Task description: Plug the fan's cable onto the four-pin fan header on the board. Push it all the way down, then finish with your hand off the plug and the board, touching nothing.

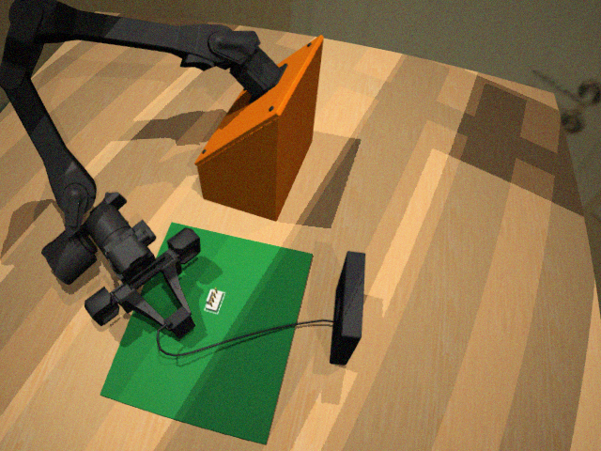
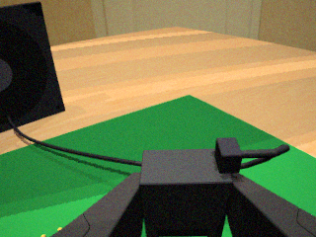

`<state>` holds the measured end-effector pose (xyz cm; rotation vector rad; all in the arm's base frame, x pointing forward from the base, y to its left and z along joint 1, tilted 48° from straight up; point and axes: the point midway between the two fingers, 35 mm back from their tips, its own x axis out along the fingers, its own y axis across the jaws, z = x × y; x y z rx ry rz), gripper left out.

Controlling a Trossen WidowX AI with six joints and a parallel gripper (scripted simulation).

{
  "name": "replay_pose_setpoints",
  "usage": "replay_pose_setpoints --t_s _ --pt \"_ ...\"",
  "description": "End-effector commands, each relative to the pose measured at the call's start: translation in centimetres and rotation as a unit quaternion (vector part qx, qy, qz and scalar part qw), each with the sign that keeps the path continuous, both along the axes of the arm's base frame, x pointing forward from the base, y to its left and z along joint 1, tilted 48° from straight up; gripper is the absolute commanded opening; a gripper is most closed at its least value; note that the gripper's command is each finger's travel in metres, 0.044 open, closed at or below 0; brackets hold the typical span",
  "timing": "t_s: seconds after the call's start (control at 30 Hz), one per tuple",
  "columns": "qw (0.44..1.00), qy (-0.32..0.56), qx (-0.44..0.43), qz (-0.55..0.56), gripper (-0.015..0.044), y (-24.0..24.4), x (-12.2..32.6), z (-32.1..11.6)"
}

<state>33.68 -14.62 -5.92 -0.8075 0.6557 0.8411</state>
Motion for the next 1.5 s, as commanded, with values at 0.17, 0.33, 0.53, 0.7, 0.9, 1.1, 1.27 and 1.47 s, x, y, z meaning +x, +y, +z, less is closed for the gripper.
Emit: replay_pose_setpoints --t_s 0.17,0.33,0.53,0.7,0.9,1.1,1.27,1.47 --pt "1.000 -0.003 0.000 0.001 0.0000 -0.7 0.0 -0.5" --pt "1.000 -0.002 0.000 0.001 0.0000 -1.0 0.0 -0.8" --pt "1.000 -0.002 0.000 0.001 0.0000 -1.4 -0.1 -1.1" --pt "1.000 0.000 -0.001 0.000 0.0000 -1.2 -0.1 -1.1" --pt "1.000 0.000 -0.001 0.000 0.0000 -1.2 -0.1 -1.1" --pt "1.000 0.000 -0.001 0.000 0.0000 -1.2 -0.1 -1.1" --pt "1.000 0.000 -0.001 0.000 0.0000 -1.2 -0.1 -1.1" --pt "1.000 0.000 -0.001 0.000 0.0000 -1.2 -0.1 -1.1"
